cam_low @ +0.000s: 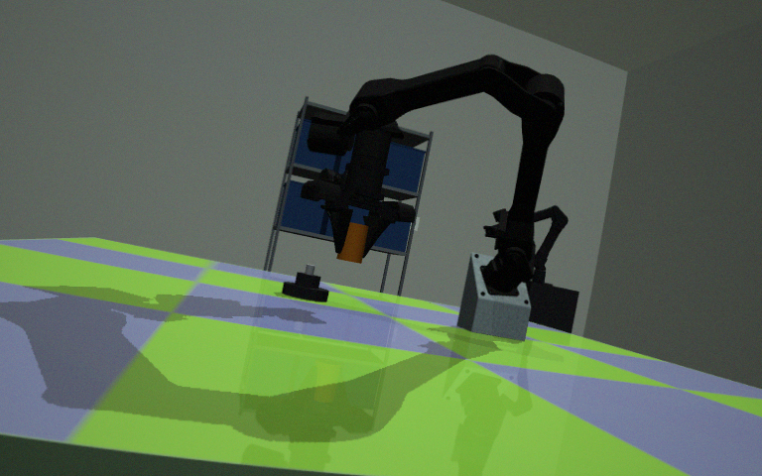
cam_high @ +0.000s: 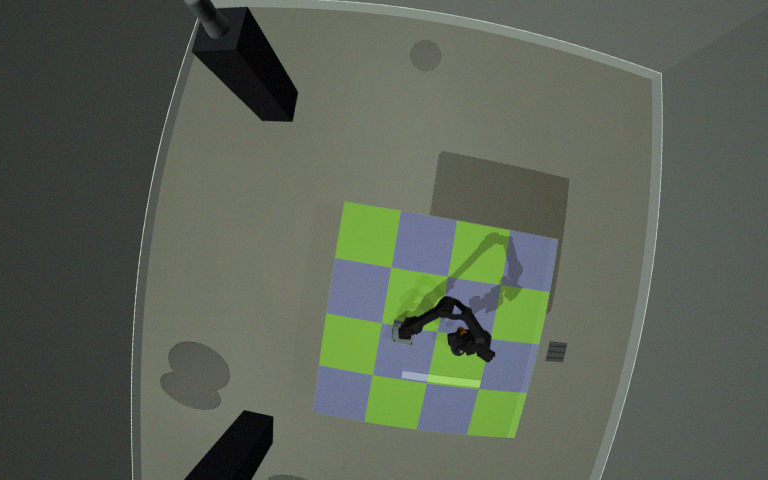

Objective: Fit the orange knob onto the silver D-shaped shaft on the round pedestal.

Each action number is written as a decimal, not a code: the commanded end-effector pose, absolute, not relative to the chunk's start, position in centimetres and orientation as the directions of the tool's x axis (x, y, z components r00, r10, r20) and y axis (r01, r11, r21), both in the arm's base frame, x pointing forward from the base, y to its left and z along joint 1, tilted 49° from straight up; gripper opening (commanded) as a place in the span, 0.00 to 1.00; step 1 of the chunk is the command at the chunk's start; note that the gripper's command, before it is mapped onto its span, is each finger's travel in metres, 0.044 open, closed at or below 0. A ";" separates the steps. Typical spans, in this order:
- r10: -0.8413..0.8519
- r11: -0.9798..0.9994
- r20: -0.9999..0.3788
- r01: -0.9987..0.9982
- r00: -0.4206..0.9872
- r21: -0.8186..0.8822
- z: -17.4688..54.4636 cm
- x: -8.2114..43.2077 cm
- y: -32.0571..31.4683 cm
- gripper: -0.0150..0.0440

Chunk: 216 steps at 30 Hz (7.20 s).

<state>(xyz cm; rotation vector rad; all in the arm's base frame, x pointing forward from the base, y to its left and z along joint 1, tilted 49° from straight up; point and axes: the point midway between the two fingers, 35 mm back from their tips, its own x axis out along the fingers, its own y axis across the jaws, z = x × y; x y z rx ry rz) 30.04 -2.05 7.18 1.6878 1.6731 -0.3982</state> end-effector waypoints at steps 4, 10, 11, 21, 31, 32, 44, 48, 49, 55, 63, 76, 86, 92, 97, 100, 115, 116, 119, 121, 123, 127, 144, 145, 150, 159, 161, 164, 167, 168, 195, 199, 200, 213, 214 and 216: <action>0.737 0.100 -0.665 0.954 0.119 0.281 11.0 29.0 -4.9 0.25; 0.740 0.098 -0.662 0.954 0.121 0.283 11.8 28.7 -5.4 0.25; 0.740 0.094 -0.661 0.954 0.125 0.285 11.8 28.6 -5.4 0.25; 0.745 -0.047 -0.599 0.919 0.294 0.392 12.8 27.6 -6.2 0.25; 0.713 -0.223 -0.490 0.825 0.502 0.520 14.7 26.1 -7.3 0.25; 0.708 -0.238 -0.479 0.814 0.519 0.530 14.9 26.0 -7.4 0.25; 0.624 -0.411 -0.330 0.656 0.709 0.633 17.0 24.4 -8.6 0.25; 0.586 -0.463 -0.275 0.594 0.762 0.658 17.7 23.8 -9.0 0.25; 0.576 -0.476 -0.261 0.577 0.775 0.664 17.9 23.7 -9.1 0.25; 0.508 -0.548 -0.171 0.470 0.844 0.692 18.9 22.9 -9.7 0.25; 0.497 -0.558 -0.157 0.453 0.853 0.695 19.0 22.8 -9.8 0.25; 0.455 -0.589 -0.119 0.399 0.882 0.703 18.6 22.8 -9.9 0.25; 0.452 -0.593 -0.117 0.395 0.885 0.702 18.5 22.3 -10.1 0.25; 0.452 -0.593 -0.117 0.395 0.885 0.702 18.5 22.3 -10.1 0.25; 0.452 -0.593 -0.117 0.395 0.885 0.702 18.5 22.3 -10.1 0.25; 0.452 -0.593 -0.117 0.395 0.885 0.702 18.5 22.3 -10.1 0.25; 0.450 -0.593 -0.116 0.394 0.885 0.702 18.4 22.4 -10.1 0.25; 0.451 -0.593 -0.116 0.394 0.885 0.702 18.4 22.4 -10.0 0.25; 0.469 -0.580 -0.131 0.416 0.874 0.700 18.2 22.7 -9.4 0.25; 0.479 -0.572 -0.142 0.431 0.866 0.698 18.1 22.8 -9.2 0.25; 0.491 -0.562 -0.158 0.450 0.857 0.694 18.0 23.0 -9.0 0.25; 0.533 -0.520 -0.215 0.518 0.818 0.679 17.6 23.4 -8.3 0.25; 0.713 -0.222 -0.494 0.829 0.497 0.514 15.6 25.1 -5.2 0.25; 0.720 -0.199 -0.509 0.843 0.472 0.499 15.4 25.2 -5.0 0.25; 0.742 -0.095 -0.573 0.900 0.349 0.425 14.8 25.7 -4.1 0.25; 0.743 0.078 -0.655 0.955 0.136 0.286 13.8 26.5 -2.6 0.25; 0.743 0.078 -0.656 0.955 0.135 0.285 13.6 26.6 -2.5 0.25; 0.740 0.080 -0.659 0.955 0.134 0.284 13.0 26.9 -1.9 0.25; 0.737 0.083 -0.663 0.956 0.132 0.282 12.0 27.3 -1.1 0.25; 0.736 0.084 -0.664 0.956 0.131 0.282 11.7 27.4 -0.8 0.25; 0.743 0.098 -0.659 0.954 0.120 0.285 4.5 29.8 6.7 0.25; 0.743 0.098 -0.658 0.954 0.120 0.285 4.6 29.7 6.8 0.25; 0.743 0.098 -0.658 0.954 0.120 0.285 4.6 29.7 6.8 0.25; 0.741 0.103 -0.661 0.952 0.120 0.288 4.6 29.7 6.7 0.66; 0.741 0.103 -0.661 0.952 0.120 0.288 4.6 29.7 6.7 0.66; 0.741 0.103 -0.661 0.952 0.120 0.288 4.6 29.7 6.7 0.66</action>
